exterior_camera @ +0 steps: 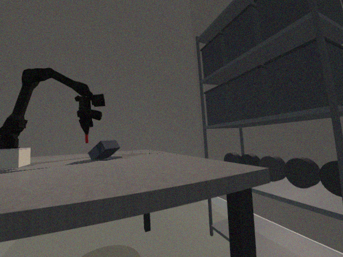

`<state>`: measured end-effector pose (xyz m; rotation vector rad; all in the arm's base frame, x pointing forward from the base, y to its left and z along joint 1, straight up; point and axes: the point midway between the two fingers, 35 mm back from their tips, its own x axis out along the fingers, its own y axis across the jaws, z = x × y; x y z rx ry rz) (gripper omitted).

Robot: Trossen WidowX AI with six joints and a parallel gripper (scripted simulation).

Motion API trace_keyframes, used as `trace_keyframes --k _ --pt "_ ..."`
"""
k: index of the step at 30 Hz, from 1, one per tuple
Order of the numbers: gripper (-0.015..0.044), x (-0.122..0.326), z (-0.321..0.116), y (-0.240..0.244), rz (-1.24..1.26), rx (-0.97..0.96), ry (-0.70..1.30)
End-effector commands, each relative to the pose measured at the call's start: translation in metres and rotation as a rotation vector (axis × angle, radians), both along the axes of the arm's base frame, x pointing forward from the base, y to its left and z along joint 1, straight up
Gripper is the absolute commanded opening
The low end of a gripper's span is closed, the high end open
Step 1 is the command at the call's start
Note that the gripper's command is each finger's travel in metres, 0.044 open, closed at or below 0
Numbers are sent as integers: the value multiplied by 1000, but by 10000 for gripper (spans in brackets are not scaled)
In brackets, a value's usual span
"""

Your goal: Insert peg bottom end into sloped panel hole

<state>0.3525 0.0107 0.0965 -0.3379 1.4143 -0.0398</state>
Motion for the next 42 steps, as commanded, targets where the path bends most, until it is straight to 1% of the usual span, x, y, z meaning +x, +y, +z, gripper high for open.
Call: trace_keyframes --k 1,42 --pt "0 0 2 5 35 -17 -8" --pt "0 0 13 63 330 -142 -52"
